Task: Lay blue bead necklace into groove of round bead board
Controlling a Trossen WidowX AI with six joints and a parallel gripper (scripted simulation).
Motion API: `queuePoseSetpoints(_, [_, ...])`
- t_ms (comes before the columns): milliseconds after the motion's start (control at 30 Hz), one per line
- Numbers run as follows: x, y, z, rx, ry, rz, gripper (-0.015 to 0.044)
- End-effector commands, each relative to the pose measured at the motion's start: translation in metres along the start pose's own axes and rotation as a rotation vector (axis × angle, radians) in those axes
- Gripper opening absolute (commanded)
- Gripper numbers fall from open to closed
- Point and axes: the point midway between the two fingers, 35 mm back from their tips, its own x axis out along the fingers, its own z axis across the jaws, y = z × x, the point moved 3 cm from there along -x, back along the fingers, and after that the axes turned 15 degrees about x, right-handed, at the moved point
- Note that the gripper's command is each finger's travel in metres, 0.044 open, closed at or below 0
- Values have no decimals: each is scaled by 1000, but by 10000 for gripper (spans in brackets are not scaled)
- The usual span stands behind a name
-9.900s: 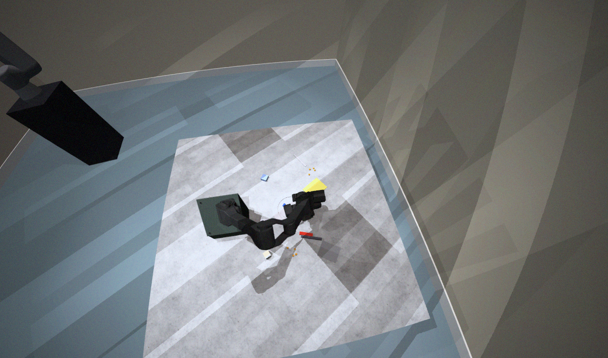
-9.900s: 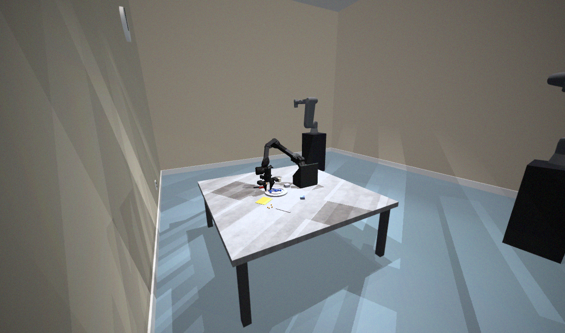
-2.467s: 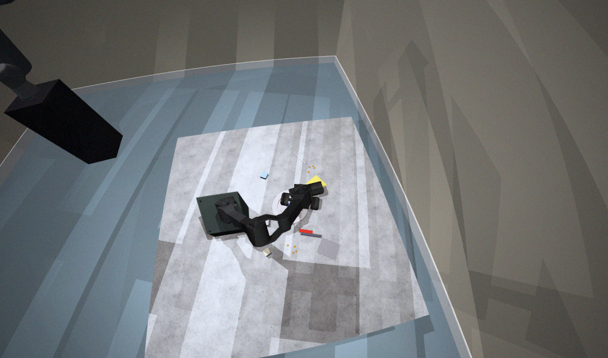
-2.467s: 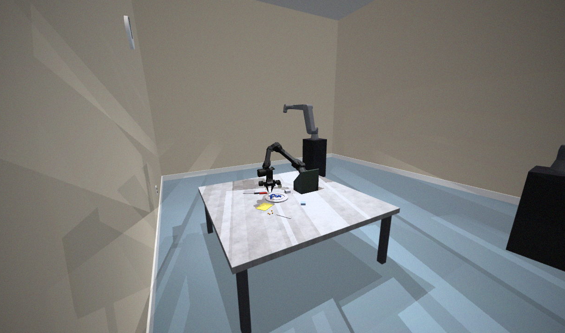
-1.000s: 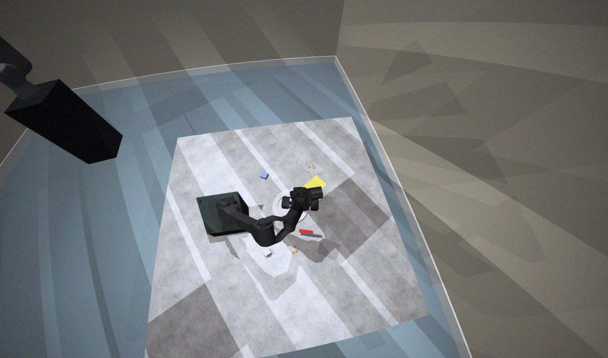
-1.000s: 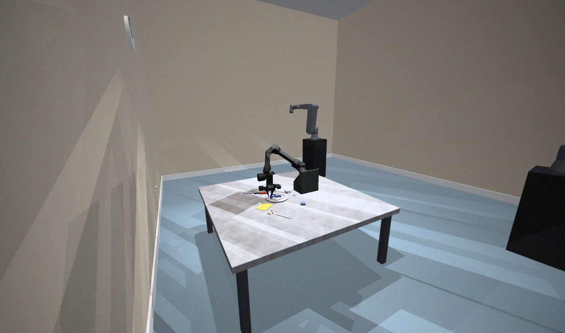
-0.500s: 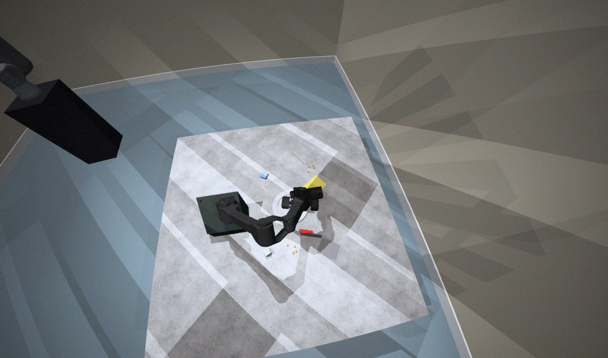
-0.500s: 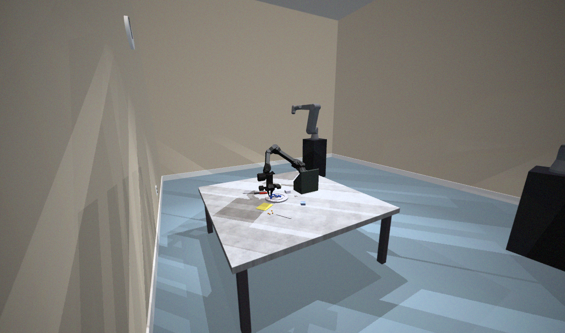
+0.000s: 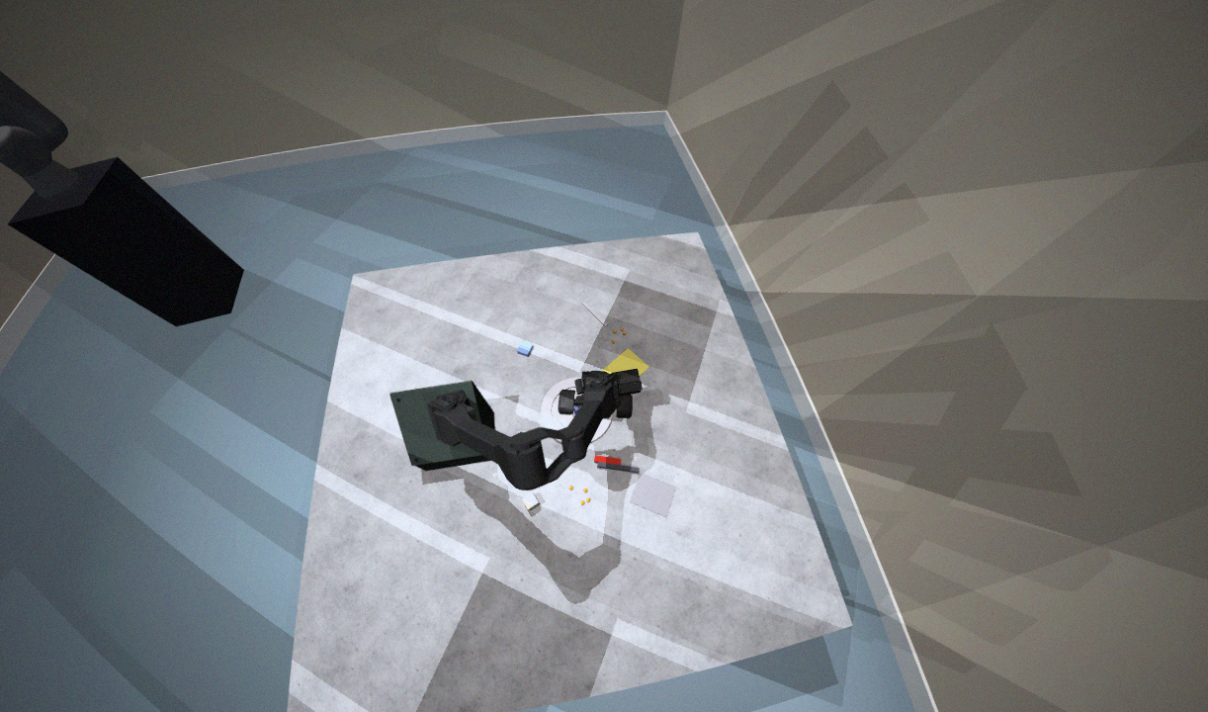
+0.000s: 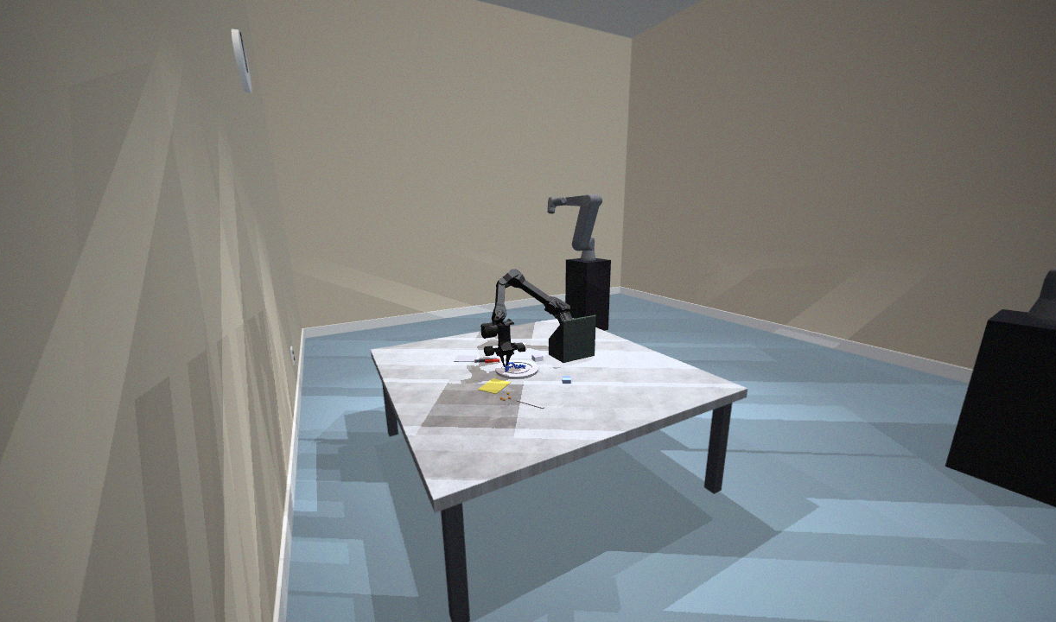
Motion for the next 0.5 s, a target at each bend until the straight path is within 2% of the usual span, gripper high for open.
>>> queuePoseSetpoints(0, [-9,-1,-1,3,6,-6,0])
queuePoseSetpoints(467, [-9,5,-10,3,6,-6,0])
